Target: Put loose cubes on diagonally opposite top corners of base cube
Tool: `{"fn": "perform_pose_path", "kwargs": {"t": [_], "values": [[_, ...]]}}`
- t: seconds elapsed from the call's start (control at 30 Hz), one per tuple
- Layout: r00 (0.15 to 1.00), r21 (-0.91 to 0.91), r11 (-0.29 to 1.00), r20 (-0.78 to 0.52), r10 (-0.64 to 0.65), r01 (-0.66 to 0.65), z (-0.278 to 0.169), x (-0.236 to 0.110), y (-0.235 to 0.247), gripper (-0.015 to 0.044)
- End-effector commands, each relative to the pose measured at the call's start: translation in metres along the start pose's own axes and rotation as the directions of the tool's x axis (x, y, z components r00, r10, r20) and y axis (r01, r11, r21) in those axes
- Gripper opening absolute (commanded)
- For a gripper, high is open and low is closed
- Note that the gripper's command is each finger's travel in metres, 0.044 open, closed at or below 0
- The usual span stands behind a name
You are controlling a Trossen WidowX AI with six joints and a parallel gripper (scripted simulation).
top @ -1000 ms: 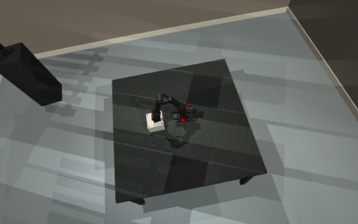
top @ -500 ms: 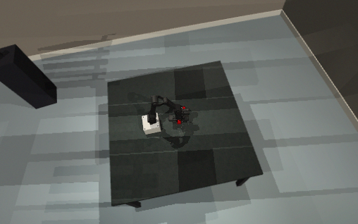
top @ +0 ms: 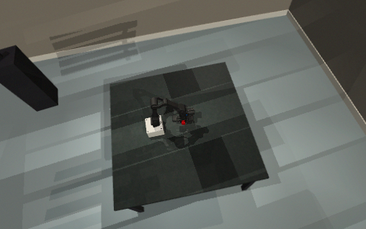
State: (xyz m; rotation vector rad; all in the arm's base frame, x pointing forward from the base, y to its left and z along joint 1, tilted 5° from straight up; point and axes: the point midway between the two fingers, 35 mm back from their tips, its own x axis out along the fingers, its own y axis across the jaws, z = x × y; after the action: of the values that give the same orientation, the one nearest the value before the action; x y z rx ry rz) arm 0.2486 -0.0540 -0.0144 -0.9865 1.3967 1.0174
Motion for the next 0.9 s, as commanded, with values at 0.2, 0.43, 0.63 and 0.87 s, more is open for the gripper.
{"fn": "perform_pose_path", "kwargs": {"t": [0.2, 0.43, 0.63, 0.87], "values": [[1.0, 0.003, 1.0, -0.004, -0.01, 0.01, -0.001, -0.037, 0.0, 0.0105], [1.0, 0.003, 1.0, -0.003, -0.01, 0.01, -0.001, -0.057, 0.004, 0.0105], [1.0, 0.042, 0.999, -0.003, -0.01, 0.011, 0.003, -0.057, 0.003, 0.0105], [1.0, 0.222, 0.975, -0.001, -0.011, 0.011, 0.02, -0.056, -0.001, 0.0105]]}}
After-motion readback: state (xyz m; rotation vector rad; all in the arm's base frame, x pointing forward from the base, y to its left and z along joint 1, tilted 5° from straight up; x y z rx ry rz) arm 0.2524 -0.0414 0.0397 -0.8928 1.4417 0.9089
